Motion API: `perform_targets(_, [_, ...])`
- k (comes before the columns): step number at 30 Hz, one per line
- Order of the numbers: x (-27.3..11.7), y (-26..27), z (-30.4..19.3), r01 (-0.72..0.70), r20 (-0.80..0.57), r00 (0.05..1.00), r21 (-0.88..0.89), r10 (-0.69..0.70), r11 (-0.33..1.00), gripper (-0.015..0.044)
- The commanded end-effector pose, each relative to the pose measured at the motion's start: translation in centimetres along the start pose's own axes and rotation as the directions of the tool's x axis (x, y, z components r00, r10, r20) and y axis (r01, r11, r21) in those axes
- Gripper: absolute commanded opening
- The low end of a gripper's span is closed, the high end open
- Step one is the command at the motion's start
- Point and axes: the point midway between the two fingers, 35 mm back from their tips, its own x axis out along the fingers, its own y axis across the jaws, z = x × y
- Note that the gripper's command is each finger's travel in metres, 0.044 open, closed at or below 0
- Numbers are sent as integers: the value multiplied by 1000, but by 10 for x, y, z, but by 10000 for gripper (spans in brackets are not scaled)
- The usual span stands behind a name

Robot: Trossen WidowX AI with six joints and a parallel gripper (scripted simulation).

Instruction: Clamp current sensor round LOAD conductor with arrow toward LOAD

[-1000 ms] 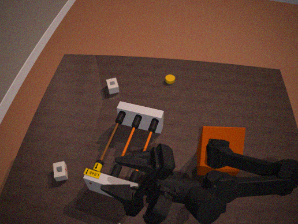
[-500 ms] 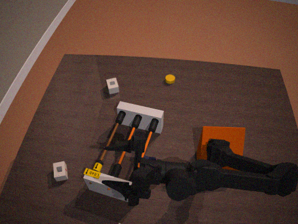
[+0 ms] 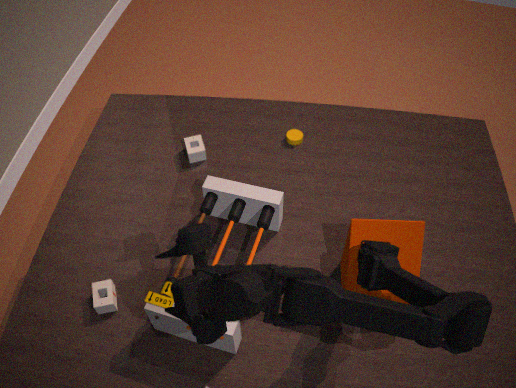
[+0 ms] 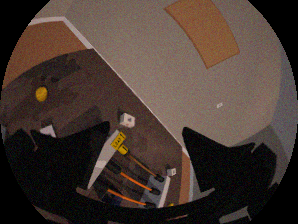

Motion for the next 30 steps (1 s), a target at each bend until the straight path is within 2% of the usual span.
perform_targets(1, [37,3,-35,-189,-241,947,112,211,976,440])
perform_targets(6, [60,5,-67,-328,-375,815,332,443,884,440])
perform_targets(11, [73,3,-86,-379,-373,682,556,630,740,440])
perform_targets(30, [74,3,-87,-379,-370,677,565,636,733,440])
